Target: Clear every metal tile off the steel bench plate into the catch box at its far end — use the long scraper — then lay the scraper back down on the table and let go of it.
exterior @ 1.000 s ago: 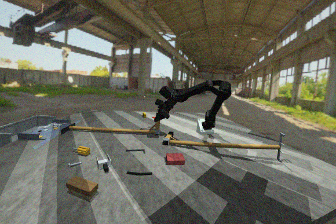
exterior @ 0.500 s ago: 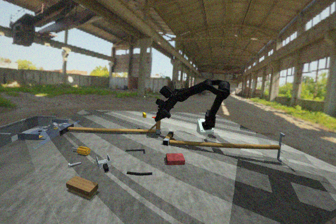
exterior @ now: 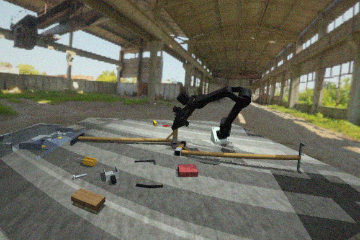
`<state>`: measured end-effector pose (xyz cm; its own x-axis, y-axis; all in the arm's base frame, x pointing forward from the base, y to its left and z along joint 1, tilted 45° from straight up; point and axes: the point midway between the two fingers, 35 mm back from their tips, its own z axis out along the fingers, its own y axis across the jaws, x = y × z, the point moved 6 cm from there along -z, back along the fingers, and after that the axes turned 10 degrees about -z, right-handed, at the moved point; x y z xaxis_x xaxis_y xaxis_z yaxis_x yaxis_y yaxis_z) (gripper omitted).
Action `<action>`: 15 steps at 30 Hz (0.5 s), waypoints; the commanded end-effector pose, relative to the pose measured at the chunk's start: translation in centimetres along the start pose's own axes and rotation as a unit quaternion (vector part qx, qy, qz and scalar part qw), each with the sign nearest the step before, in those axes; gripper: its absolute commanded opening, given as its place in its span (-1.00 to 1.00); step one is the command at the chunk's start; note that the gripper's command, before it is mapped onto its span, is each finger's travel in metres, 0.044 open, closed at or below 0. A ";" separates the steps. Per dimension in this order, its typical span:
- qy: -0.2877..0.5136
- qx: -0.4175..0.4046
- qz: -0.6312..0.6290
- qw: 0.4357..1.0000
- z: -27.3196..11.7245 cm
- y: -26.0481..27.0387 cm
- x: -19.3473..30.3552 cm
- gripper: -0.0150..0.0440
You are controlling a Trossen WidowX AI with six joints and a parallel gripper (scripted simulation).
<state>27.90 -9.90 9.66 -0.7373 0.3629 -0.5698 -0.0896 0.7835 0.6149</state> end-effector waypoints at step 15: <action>-0.005 -0.003 -0.005 1.000 -2.0 0.6 2.5 -0.49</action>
<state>24.78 -9.44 9.54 -0.7366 0.3631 -0.5707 -0.0917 0.7824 0.6160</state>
